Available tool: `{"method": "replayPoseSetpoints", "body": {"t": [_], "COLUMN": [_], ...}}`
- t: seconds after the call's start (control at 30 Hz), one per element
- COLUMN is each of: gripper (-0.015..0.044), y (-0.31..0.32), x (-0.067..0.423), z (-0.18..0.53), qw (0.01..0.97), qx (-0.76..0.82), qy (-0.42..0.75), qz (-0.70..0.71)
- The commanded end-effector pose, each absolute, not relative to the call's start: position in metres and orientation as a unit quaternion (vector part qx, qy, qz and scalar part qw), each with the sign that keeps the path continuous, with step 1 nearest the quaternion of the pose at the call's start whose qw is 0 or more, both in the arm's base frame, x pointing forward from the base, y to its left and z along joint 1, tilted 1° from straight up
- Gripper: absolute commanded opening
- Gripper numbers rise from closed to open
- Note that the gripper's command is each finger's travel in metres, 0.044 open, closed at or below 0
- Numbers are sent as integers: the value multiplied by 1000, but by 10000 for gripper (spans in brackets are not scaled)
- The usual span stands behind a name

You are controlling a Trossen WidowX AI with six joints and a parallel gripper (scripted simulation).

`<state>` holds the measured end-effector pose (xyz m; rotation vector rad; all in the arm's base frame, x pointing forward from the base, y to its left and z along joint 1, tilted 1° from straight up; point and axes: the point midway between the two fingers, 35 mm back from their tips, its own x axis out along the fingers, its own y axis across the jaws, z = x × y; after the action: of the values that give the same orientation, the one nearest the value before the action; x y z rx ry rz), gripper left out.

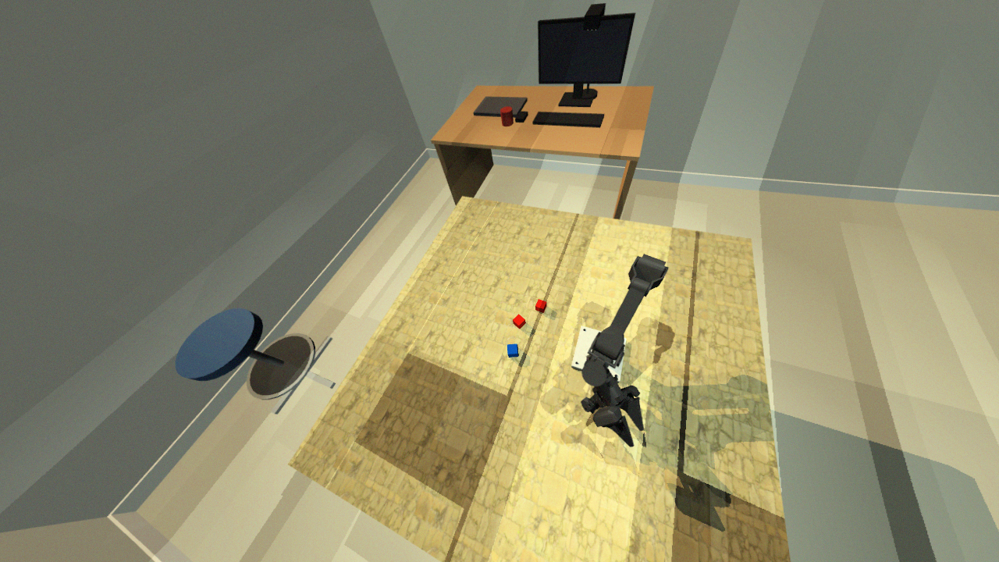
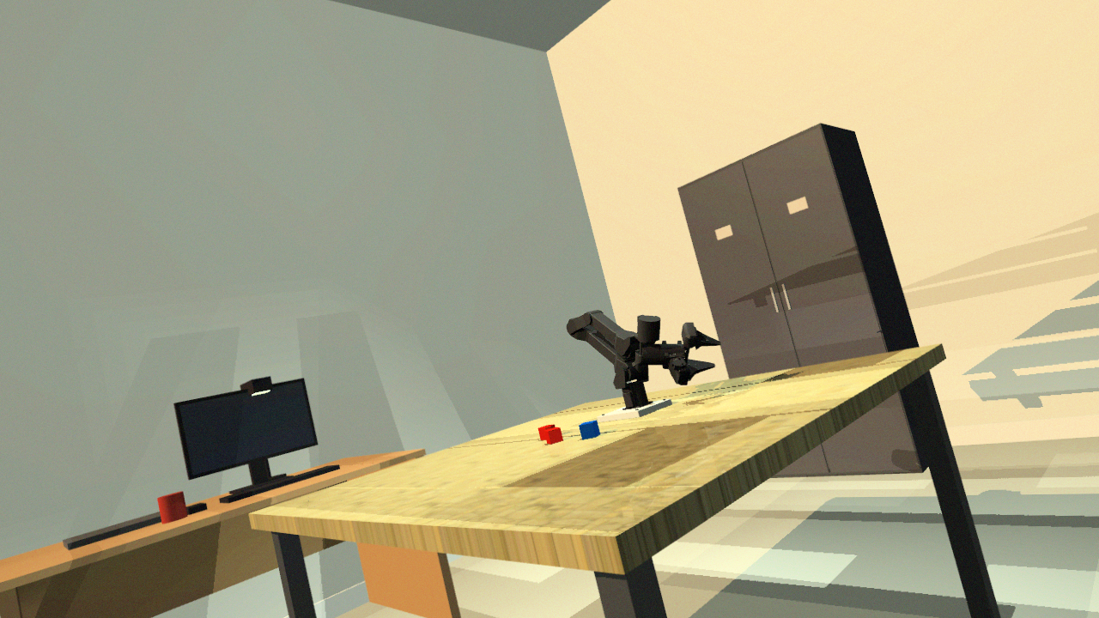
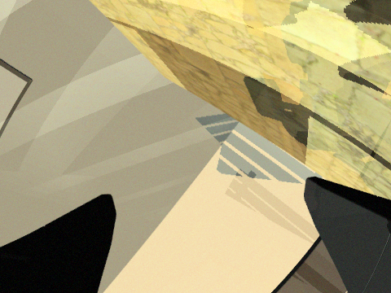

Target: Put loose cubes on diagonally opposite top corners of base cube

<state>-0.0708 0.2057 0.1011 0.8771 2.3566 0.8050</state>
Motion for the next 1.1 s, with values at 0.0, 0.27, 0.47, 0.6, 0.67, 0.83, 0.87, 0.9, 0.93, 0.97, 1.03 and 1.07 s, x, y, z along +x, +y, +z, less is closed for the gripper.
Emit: {"method": "replayPoseSetpoints", "body": {"t": [0.0, 0.27, 0.47, 0.6, 0.67, 0.83, 0.87, 0.9, 0.93, 0.97, 1.03, 1.07], "gripper": [374, 265, 265, 265, 265, 265, 265, 265, 265, 265, 265, 265], "y": [206, 233, 245, 246, 244, 233, 230, 226, 222, 218, 209, 203], "x": [-70, -17, 38, 75, 93, 138, 147, 155, 164, 172, 188, 196], "z": [101, 110, 117, 120, 122, 125, 126, 126, 127, 127, 128, 129], "qw": [250, 367, 486, 561, 596, 673, 687, 699, 711, 722, 741, 750], "qx": [323, 364, 355, 327, 308, 244, 229, 213, 197, 180, 145, 127], "qy": [864, 790, 716, 670, 649, 603, 595, 587, 581, 574, 563, 559], "qz": [296, 329, 353, 359, 359, 352, 350, 347, 344, 341, 335, 331]}}
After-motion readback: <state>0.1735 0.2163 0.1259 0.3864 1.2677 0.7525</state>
